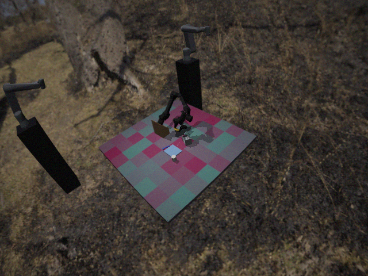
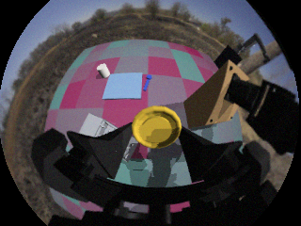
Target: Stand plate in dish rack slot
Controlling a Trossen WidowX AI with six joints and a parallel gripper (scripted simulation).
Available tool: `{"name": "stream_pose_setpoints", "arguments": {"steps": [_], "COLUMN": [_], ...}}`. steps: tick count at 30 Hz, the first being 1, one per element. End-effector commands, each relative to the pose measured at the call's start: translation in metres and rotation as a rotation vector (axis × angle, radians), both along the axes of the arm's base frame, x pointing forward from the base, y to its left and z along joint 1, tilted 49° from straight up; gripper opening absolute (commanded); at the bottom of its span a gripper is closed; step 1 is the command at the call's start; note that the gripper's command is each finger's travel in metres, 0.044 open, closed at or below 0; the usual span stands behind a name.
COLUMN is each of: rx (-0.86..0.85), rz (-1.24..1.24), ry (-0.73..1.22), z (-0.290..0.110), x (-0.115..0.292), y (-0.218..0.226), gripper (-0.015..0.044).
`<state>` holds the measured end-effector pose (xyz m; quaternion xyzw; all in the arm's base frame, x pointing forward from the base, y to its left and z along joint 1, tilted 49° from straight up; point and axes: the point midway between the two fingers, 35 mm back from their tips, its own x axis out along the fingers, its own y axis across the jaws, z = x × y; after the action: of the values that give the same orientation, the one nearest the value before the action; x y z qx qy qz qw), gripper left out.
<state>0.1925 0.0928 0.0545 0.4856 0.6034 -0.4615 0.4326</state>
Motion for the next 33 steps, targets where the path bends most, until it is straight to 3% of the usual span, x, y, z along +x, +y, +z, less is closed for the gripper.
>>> {"name": "stream_pose_setpoints", "arguments": {"steps": [1, 33], "rx": [-0.079, -0.465], "rz": [0.054, 0.355], "ry": [-0.051, -0.598], "z": [-0.01, -0.032], "x": [0.001, 0.019], "y": [0.001, 0.036], "gripper": [0.0, 0.0]}}
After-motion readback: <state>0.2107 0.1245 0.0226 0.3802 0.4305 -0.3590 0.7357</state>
